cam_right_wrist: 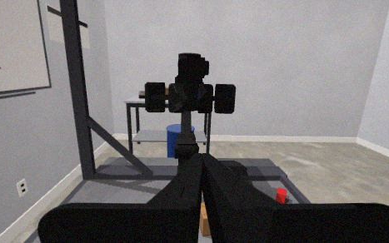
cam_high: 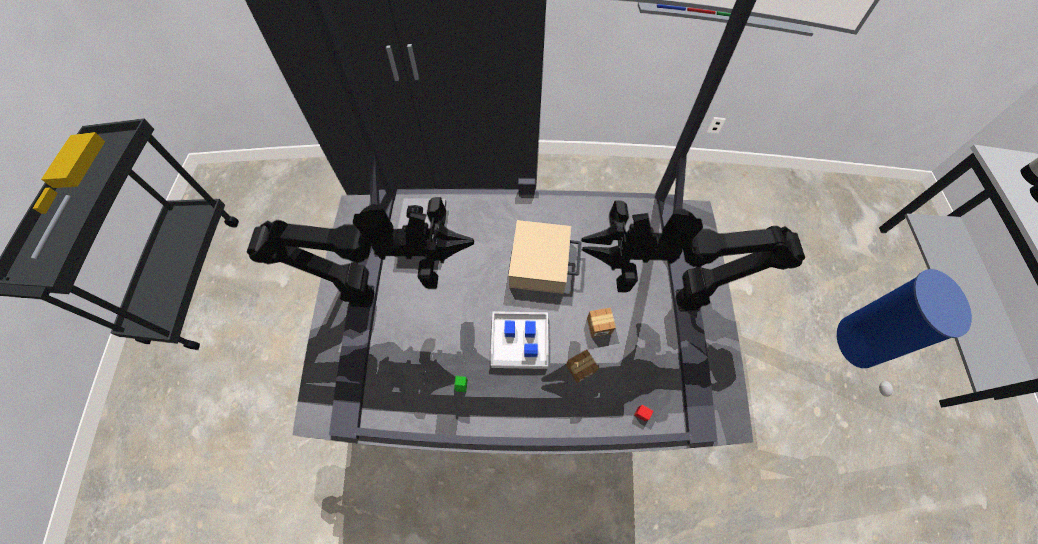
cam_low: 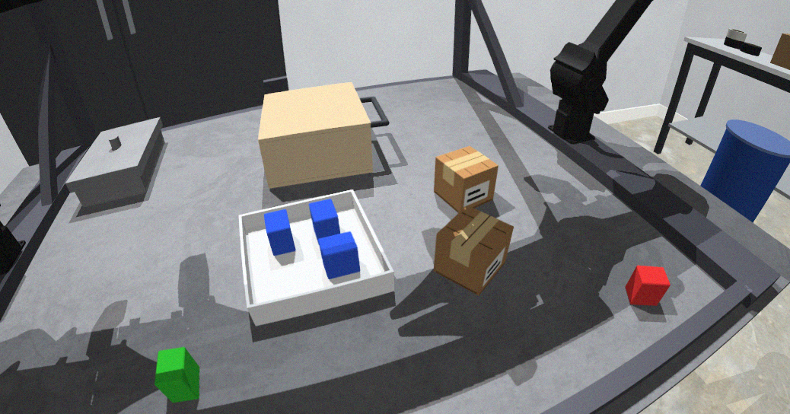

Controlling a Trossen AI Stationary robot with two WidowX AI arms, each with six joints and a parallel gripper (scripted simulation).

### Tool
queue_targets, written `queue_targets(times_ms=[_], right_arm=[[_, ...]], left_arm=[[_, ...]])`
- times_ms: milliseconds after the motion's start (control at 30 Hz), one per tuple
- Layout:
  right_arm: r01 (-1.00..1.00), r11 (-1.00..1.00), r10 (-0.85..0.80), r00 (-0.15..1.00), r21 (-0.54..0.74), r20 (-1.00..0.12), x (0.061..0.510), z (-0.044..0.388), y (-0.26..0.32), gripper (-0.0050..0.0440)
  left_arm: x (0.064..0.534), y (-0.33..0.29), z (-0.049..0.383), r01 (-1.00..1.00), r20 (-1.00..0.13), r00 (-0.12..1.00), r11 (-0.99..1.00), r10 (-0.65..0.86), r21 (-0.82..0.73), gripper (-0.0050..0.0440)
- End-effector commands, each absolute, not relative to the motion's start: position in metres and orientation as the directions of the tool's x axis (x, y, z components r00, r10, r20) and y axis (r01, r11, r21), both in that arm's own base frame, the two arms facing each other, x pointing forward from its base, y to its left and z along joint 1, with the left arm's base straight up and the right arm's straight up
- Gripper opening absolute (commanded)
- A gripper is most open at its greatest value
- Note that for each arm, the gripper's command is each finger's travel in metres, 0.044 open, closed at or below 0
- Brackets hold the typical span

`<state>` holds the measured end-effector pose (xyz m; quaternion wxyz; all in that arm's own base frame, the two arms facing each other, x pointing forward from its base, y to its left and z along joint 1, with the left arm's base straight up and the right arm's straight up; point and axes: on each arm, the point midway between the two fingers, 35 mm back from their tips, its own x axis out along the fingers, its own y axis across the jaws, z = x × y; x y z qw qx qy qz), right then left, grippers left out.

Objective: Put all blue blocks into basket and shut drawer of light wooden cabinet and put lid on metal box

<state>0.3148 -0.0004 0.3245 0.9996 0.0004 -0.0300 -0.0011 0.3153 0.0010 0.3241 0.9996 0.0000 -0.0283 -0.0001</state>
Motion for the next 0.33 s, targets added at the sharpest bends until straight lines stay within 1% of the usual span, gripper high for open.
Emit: queue_targets(times_ms=[0, 300], right_arm=[[-0.004, 1.000, 0.005, 0.998, -0.003, 0.069, 0.3145, 0.3298, 0.0015, -0.0050], [-0.004, 1.000, 0.004, 0.997, -0.003, 0.074, 0.3135, 0.3313, 0.0015, -0.0050]], left_arm=[[0.3141, -0.0007, 0.3306, 0.004, 0.072, 0.997, 1.000, -0.004, -0.004, 0.0087], [0.3137, -0.0007, 0.3311, 0.004, 0.073, 0.997, 1.000, -0.004, -0.003, 0.0087]])
